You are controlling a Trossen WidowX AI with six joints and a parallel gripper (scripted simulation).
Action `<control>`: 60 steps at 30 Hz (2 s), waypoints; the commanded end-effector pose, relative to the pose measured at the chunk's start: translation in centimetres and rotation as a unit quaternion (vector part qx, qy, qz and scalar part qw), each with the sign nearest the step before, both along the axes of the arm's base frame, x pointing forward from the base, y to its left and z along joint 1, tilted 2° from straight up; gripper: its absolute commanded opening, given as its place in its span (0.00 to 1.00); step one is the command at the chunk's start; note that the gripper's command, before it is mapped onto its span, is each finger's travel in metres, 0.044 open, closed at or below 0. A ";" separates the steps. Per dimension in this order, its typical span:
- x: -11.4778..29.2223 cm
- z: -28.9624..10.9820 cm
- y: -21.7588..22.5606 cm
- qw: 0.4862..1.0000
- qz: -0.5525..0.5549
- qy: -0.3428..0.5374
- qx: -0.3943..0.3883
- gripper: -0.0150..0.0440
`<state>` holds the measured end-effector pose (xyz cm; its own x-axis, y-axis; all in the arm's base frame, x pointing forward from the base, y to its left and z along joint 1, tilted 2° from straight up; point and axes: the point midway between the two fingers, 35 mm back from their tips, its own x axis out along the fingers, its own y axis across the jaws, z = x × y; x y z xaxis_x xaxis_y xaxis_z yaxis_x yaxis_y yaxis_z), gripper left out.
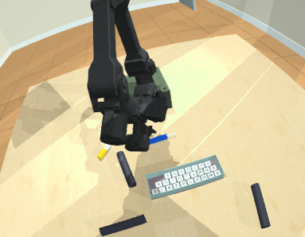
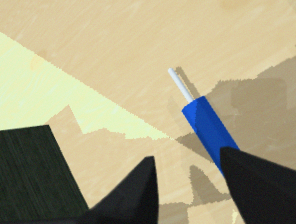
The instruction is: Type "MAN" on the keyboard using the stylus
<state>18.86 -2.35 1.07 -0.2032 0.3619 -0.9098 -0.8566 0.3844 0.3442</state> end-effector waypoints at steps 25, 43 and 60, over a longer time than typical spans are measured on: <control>0.1 0.5 -0.3 0.954 0.214 -0.196 0.076 0.51; 0.1 -0.9 -0.4 0.954 0.214 -0.196 0.076 0.51; 0.0 -2.1 -0.4 0.954 0.214 -0.195 0.076 0.51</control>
